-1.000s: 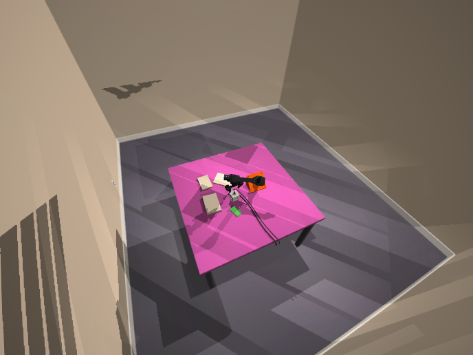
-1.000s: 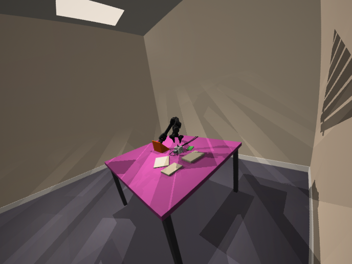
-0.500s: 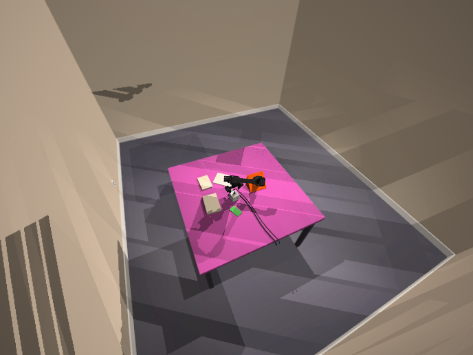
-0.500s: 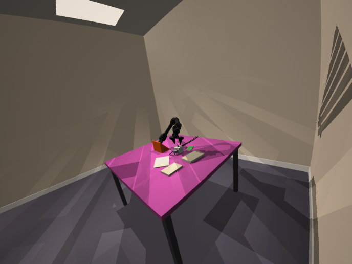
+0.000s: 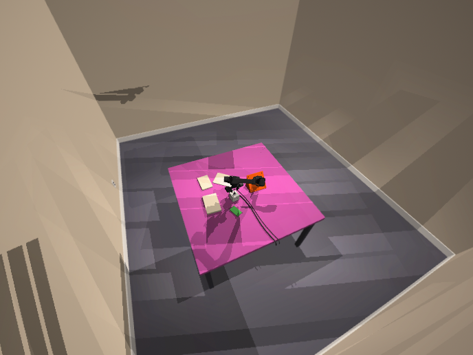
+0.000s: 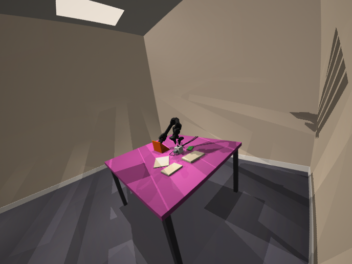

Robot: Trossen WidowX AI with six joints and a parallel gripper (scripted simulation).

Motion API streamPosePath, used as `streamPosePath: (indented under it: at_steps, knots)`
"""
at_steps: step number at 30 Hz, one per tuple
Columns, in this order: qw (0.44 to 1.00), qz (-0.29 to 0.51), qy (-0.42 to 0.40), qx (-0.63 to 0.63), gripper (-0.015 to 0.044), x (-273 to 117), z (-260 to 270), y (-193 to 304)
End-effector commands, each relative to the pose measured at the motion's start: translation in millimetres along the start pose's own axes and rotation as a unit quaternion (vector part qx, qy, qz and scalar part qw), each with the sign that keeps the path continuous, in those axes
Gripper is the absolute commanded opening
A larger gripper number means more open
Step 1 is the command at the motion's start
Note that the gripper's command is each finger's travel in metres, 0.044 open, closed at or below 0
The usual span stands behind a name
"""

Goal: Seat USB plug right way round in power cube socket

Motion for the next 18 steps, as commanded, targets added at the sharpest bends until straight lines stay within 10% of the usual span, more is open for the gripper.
streamPosePath:
  at_steps: [1,8,18]
  knots:
    - [1.000,0.000,0.000,0.000,0.0177,-0.3,0.2,0.0]
    - [1.000,0.000,0.000,0.000,0.0000,-0.3,0.2,0.0]
    - [1.000,0.000,0.000,0.000,0.0000,-0.3,0.2,0.0]
Point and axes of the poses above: the point midway between the two fingers, 35 mm back from their tips, its own x axis out along the fingers, its own z axis across the jaws, y = z × x, the point moved 10 cm from there along -x, back along the fingers, and after that the axes turned 6 degrees about x, right-handed, at the moved point
